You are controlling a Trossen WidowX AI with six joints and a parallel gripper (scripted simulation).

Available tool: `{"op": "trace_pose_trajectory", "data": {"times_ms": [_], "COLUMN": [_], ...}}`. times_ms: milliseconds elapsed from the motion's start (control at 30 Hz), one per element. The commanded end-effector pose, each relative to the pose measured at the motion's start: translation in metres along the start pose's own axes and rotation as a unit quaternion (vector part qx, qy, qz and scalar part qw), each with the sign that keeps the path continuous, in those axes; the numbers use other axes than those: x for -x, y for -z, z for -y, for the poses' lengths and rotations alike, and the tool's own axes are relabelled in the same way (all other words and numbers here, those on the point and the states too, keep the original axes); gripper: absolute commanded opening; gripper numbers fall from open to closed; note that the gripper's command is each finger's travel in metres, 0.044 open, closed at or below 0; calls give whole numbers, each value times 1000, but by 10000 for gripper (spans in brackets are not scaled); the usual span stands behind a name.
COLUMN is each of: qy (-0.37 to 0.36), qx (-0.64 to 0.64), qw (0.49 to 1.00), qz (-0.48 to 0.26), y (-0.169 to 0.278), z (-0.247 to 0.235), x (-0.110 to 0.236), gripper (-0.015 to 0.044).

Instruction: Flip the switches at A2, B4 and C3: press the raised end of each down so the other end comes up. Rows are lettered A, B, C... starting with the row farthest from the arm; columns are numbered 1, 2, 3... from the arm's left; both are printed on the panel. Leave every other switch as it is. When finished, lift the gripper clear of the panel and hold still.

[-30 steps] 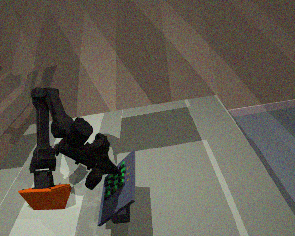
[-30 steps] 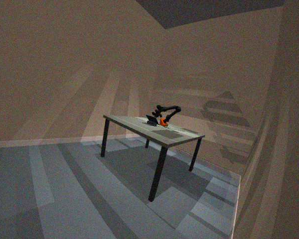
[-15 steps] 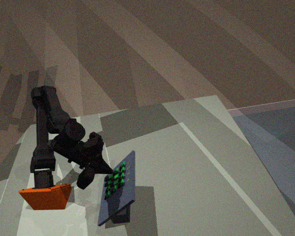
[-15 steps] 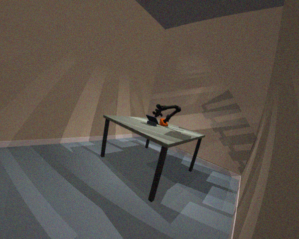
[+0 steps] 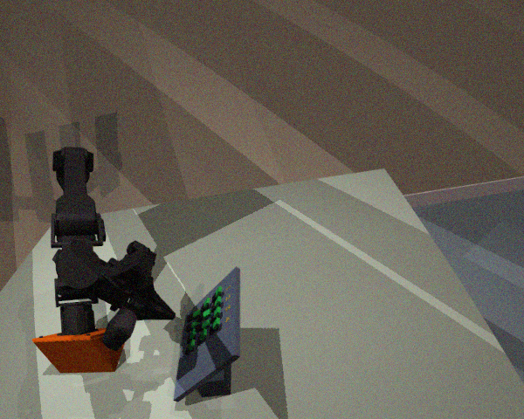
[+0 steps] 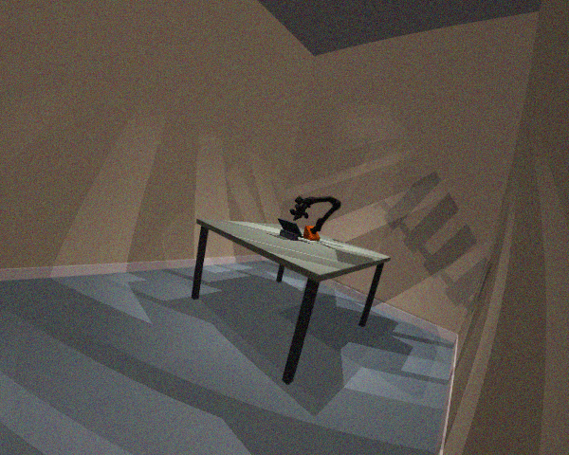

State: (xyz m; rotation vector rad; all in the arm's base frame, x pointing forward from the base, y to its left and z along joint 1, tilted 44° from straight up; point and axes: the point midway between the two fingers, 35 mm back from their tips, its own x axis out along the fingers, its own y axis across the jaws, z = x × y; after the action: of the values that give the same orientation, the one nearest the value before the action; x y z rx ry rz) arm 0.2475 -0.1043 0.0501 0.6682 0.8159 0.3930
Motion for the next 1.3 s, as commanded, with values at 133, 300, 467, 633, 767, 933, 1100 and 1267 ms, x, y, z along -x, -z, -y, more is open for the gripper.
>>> {"op": "trace_pose_trajectory", "data": {"times_ms": [133,300,467,633,767,933,1100,1267], "qy": [-2,-2,-3,-3,-3,-3,-3,-3], "qx": [6,6,6,6,6,6,6,6], "qw": [1000,1000,1000,1000,1000,1000,1000,1000], "qz": [-11,-12,-12,-12,-12,-12,-12,-12], "y": [1,1,1,1,1,1,1,1], "z": [5,5,5,5,5,5,5,5], "x": [-34,-36,-45,-48,-54,-60,-60,-60], "gripper": [0,0,0,0,0,0,0,0]}}
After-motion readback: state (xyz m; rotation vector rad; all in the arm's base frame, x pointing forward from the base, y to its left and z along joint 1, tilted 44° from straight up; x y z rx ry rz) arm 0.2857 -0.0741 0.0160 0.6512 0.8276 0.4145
